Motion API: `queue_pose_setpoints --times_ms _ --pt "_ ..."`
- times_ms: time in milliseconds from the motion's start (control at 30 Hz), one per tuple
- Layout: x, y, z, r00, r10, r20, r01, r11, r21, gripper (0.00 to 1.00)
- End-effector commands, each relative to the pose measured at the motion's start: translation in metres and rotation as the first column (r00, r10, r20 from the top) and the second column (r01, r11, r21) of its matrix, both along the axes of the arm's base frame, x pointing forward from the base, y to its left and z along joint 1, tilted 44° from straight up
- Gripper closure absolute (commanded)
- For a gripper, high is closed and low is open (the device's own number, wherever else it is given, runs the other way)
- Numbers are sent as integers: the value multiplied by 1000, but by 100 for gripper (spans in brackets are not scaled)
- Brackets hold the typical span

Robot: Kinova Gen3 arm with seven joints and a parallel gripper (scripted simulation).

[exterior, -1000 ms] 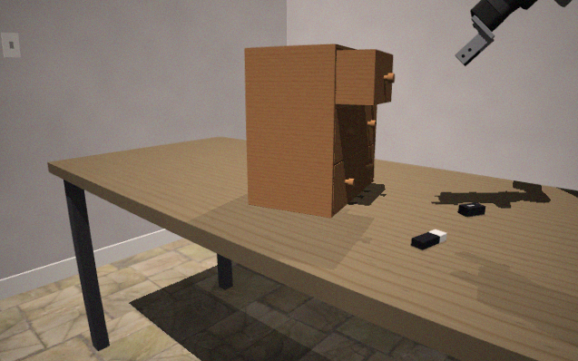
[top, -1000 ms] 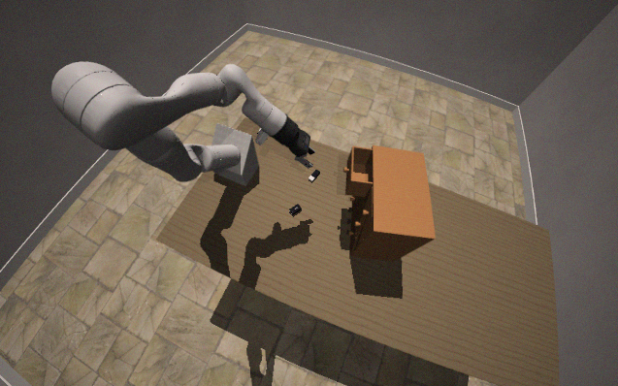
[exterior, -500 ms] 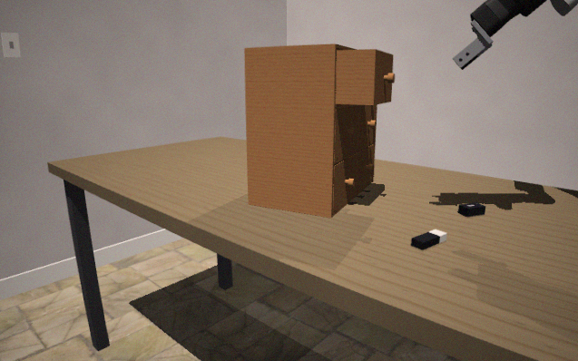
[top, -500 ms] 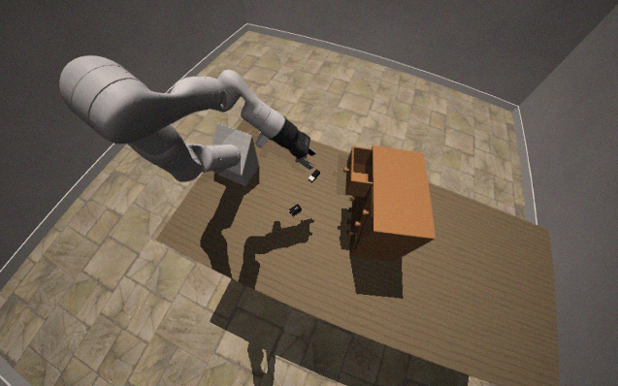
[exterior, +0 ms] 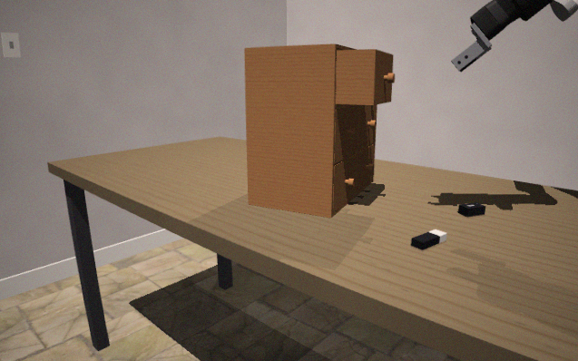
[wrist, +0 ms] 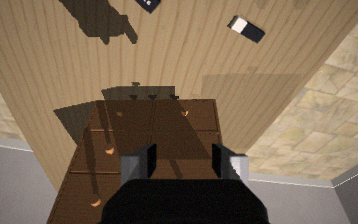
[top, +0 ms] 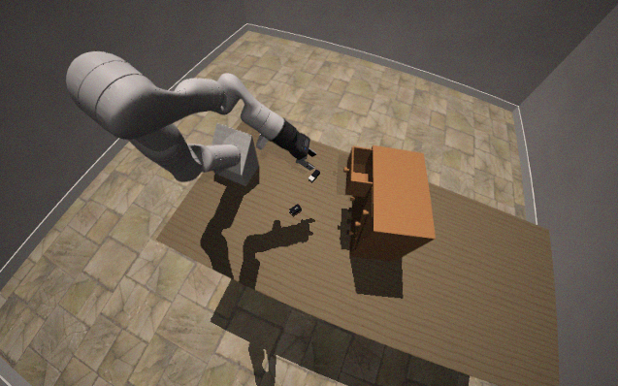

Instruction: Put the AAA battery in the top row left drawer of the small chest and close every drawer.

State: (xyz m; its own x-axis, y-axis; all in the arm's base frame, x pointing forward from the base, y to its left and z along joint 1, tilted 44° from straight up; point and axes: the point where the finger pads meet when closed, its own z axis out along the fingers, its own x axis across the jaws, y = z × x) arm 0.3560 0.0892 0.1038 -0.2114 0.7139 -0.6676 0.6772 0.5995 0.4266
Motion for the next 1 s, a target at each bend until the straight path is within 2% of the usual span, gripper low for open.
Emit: queue_pose_setpoints --times_ms 0,767,800,967 --pt "0 0 -1 1000 4 0 -4 1000 -2 0" --pt "0 -1 -2 1000 11 6 -11 1000 1 0" --pt "0 -1 -2 1000 11 6 -11 1000 1 100" --pt "0 -1 -2 1000 11 6 -11 1000 1 100"
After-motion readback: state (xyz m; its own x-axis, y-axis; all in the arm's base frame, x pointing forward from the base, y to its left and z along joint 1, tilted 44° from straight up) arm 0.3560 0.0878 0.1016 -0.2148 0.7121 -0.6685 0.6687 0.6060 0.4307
